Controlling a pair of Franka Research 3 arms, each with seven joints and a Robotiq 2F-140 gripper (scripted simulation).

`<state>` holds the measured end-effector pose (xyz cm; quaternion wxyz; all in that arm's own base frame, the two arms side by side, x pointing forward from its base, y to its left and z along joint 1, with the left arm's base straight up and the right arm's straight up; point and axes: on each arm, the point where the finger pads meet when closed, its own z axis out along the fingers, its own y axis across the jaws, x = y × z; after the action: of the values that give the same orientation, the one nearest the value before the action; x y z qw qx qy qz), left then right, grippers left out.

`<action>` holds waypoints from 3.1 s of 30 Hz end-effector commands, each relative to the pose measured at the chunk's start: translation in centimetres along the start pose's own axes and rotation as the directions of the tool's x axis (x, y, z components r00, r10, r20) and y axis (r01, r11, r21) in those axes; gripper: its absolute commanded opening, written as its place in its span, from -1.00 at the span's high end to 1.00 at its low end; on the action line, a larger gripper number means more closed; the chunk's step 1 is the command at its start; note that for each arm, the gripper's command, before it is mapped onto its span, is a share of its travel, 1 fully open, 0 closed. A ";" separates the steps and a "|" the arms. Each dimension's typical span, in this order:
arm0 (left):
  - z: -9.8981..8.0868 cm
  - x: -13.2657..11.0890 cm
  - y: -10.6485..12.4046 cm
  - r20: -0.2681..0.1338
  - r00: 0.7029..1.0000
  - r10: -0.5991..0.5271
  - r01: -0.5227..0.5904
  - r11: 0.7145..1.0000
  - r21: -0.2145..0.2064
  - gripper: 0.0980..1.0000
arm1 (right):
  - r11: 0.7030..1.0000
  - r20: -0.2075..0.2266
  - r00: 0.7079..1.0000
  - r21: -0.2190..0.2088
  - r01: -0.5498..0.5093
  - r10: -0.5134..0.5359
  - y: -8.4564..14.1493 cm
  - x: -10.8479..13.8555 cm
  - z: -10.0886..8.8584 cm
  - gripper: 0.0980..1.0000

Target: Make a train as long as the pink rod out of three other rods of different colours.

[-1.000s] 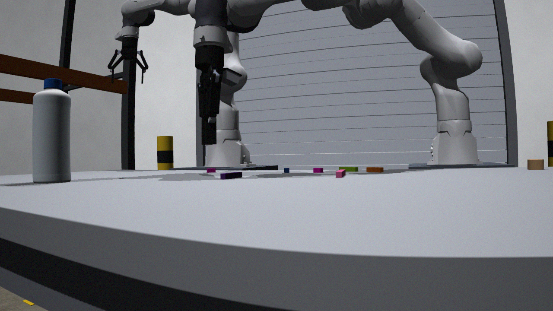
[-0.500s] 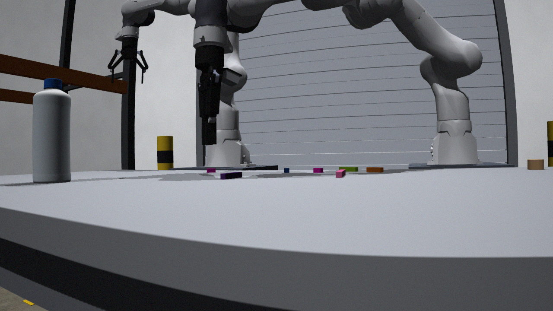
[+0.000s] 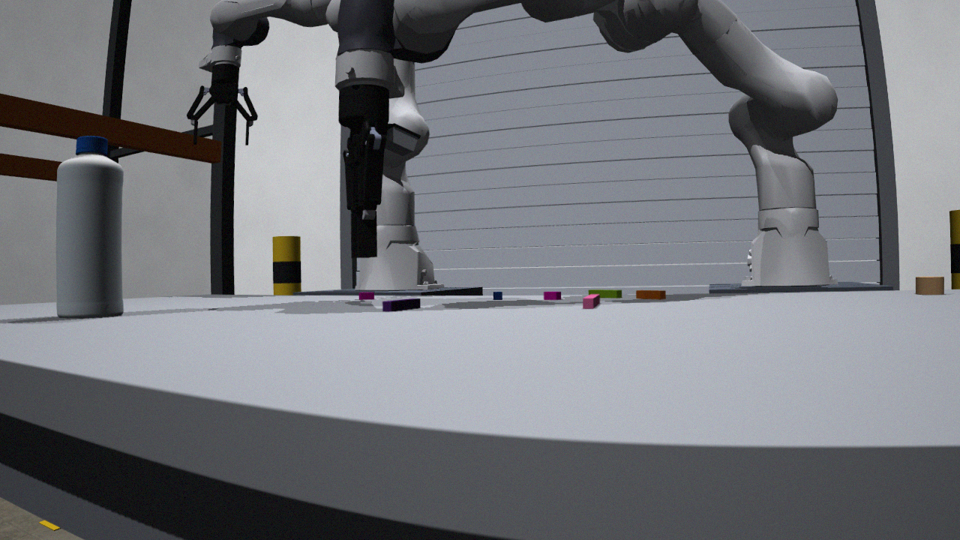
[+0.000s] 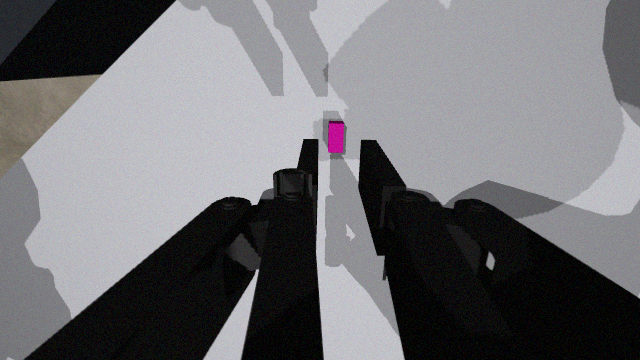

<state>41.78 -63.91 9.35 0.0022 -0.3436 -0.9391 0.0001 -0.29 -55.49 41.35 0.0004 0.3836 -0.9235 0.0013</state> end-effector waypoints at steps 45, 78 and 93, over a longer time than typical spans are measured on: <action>4.3 -0.3 0.0 0.004 1.000 0.004 -0.004 1.000 -0.002 0.70 | 1.000 0.002 1.000 -0.002 -0.006 0.006 0.0 -0.1 0.1 -1.00; 4.3 -0.3 0.0 0.004 1.000 0.004 -0.004 1.000 -0.002 0.70 | 1.000 0.002 1.000 -0.002 -0.006 0.006 0.0 -0.1 0.1 -1.00; 4.3 -0.4 0.1 0.004 1.000 0.004 -0.004 1.000 -0.002 0.70 | 1.000 0.002 1.000 -0.002 -0.006 0.006 0.0 -0.1 0.1 -1.00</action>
<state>41.89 -64.10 5.07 0.0021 -0.3438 -0.9390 0.0008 -0.29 -55.48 41.35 0.0004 0.3836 -0.9235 0.0013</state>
